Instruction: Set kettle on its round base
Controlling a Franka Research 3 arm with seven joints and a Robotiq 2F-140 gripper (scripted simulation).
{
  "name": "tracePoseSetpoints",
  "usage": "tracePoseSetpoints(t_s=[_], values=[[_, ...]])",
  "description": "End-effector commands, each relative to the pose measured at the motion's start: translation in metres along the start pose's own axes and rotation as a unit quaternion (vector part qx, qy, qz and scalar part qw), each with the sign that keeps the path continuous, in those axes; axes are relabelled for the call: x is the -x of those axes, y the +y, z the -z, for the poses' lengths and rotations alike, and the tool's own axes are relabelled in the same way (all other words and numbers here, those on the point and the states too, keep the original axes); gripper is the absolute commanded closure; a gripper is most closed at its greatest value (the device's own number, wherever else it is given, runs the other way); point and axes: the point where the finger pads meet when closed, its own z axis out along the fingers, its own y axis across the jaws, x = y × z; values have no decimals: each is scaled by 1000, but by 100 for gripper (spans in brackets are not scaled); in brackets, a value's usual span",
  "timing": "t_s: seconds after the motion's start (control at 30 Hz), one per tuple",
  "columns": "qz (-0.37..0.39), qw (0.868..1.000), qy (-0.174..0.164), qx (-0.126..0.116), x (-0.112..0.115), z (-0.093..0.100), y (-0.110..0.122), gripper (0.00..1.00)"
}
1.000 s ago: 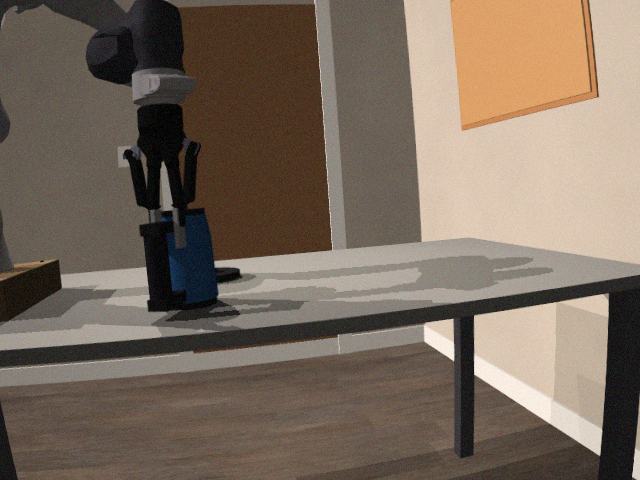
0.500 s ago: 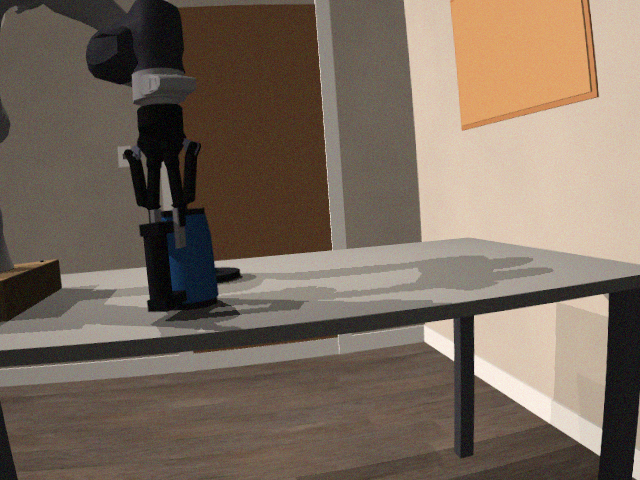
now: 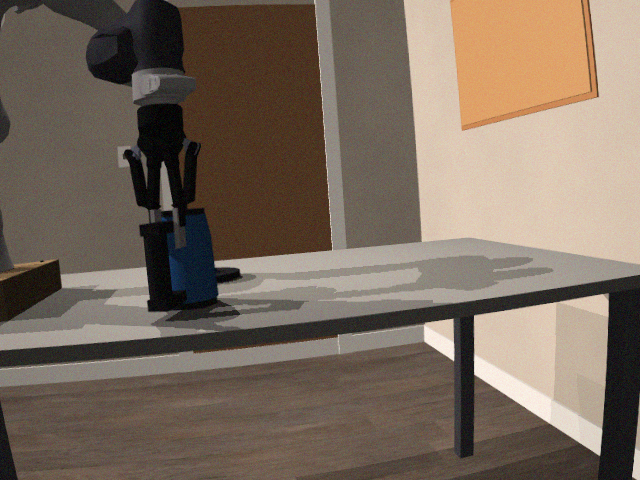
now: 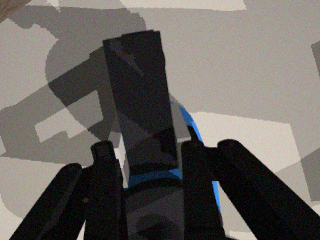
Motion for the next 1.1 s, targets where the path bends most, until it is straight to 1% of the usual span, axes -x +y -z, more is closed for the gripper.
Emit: tracePoseSetpoints(t_s=[0.0,0.5,0.8,1.07], values=[[1,1000,-1,0,0,-1,1,100],[1,1000,-1,0,0,1,1,100],[1,1000,-1,0,0,9,1,100],[1,1000,-1,0,0,22,1,100]])
